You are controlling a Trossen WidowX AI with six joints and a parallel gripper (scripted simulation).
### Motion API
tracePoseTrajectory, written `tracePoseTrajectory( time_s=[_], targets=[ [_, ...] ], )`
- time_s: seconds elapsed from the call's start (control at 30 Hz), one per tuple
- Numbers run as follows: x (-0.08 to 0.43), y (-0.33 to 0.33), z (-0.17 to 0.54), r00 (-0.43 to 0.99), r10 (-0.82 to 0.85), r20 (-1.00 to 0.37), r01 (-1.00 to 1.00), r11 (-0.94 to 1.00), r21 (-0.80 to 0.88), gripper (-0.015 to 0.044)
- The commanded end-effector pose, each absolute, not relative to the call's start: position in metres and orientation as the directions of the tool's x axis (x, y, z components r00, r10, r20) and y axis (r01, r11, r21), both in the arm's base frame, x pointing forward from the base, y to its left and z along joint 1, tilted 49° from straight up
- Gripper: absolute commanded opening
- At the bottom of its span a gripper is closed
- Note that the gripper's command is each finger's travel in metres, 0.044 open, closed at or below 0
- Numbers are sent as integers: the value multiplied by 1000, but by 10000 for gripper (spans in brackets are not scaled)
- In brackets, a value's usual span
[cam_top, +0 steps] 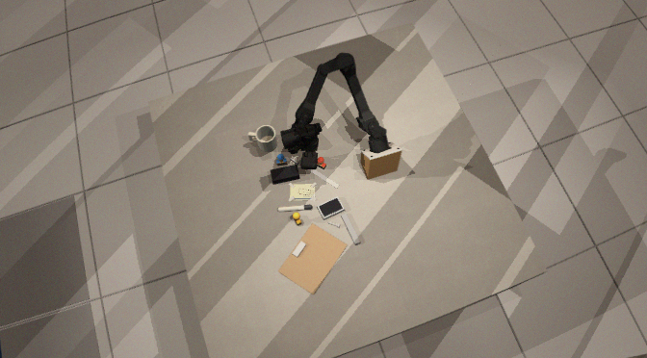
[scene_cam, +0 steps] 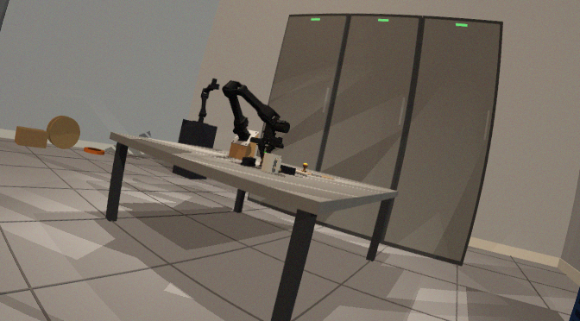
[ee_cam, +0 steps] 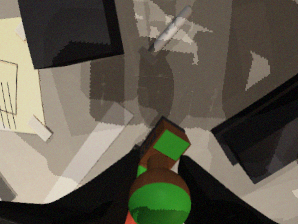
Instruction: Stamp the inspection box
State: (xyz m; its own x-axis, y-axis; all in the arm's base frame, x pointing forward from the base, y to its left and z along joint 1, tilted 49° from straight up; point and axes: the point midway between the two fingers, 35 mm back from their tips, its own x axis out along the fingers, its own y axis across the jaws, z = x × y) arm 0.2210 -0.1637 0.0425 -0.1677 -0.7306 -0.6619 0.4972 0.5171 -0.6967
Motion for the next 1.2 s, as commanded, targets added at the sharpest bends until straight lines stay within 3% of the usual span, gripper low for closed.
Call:
tracePoseTrajectory(
  time_s=[0.0, 1.17],
  targets=[
    [223, -162, 45, -164, -729, -665, 505, 517, -691, 0],
    [225, -150, 56, -165, -730, -663, 504, 516, -693, 0]
  ],
)
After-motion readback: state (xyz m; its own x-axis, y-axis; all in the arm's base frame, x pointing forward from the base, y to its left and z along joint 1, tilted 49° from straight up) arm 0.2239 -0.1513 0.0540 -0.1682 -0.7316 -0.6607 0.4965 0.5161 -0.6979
